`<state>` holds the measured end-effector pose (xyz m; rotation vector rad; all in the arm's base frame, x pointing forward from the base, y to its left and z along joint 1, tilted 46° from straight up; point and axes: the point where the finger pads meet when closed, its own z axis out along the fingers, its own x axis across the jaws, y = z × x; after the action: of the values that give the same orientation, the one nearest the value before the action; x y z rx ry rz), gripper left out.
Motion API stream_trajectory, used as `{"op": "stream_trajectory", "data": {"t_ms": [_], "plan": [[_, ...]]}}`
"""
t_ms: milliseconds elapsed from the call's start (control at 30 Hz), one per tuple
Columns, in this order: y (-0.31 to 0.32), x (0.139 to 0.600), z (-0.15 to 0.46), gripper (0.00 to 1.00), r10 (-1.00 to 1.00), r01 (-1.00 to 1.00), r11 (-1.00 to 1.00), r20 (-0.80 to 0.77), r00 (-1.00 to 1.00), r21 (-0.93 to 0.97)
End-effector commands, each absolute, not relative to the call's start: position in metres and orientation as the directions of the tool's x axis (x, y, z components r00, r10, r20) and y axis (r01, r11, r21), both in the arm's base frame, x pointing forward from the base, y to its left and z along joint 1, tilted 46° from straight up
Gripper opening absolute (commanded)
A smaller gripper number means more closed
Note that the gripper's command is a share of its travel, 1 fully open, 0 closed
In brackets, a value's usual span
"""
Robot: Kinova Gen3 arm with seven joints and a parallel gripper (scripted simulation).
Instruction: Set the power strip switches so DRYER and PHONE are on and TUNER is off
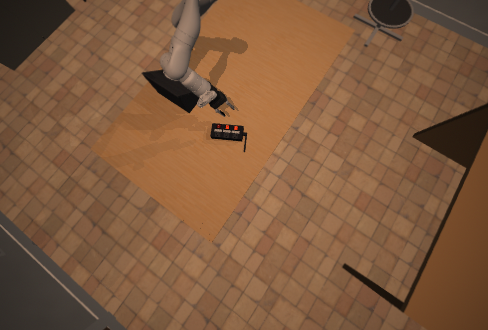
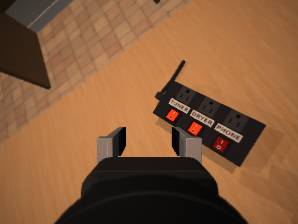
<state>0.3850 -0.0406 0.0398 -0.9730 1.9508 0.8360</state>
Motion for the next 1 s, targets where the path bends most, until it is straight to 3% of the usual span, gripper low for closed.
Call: {"op": "stream_trajectory", "data": {"t_ms": [0, 967], "plan": [[-0.039, 0.386, 0.04, 1.0, -0.334, -0.85, 0.485, -0.855, -0.397, 0.205], [-0.033, 0.386, 0.022, 1.0, -0.331, -0.807, 0.491, -0.786, -0.521, 0.328]]}}
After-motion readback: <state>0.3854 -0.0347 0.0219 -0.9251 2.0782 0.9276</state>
